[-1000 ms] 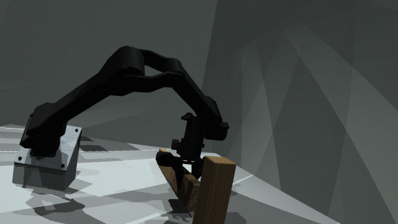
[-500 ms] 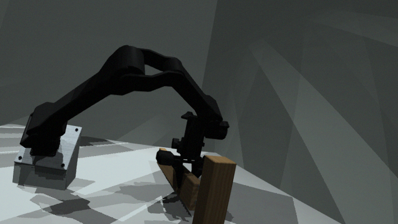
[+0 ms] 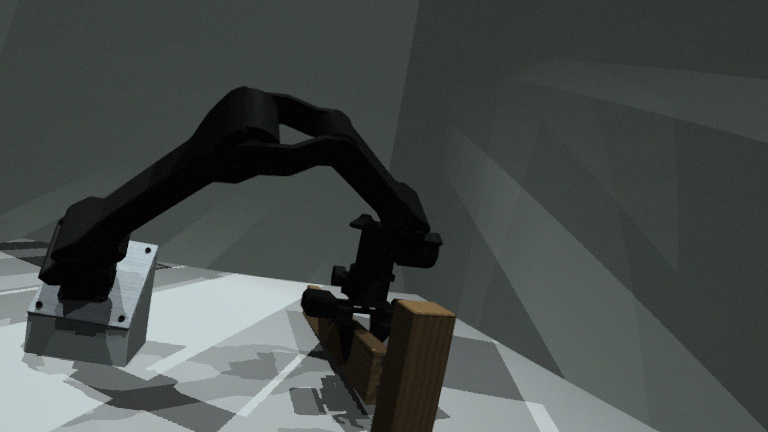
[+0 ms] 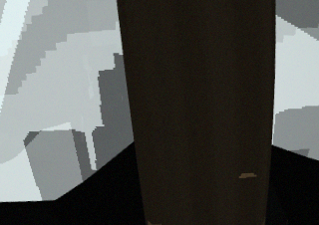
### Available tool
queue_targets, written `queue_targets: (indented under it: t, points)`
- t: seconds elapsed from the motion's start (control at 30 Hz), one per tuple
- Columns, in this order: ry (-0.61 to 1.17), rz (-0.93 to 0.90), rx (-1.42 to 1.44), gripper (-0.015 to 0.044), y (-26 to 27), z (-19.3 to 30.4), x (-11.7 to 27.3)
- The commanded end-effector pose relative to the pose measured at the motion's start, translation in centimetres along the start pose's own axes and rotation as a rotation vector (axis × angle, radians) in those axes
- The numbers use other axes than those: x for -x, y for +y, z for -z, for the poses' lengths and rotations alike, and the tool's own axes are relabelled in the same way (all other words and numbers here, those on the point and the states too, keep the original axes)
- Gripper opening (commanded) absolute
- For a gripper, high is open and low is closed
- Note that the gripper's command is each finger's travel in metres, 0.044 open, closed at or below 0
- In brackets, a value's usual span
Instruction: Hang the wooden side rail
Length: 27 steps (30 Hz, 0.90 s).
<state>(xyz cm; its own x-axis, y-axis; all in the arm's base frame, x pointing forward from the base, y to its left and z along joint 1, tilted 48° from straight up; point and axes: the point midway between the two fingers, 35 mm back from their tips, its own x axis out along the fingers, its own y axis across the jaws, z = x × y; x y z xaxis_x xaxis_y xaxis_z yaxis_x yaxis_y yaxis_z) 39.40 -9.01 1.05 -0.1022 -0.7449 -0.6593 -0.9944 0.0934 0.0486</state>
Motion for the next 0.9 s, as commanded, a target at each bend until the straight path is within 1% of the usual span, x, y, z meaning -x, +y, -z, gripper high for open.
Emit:
queue_targets:
  t: [0.0,0.87]
  points:
    - [-0.01,0.02,0.005,0.0,-0.3,-0.22,1.03]
    - [-0.01,0.02,0.005,0.0,-0.29,-0.22,1.27]
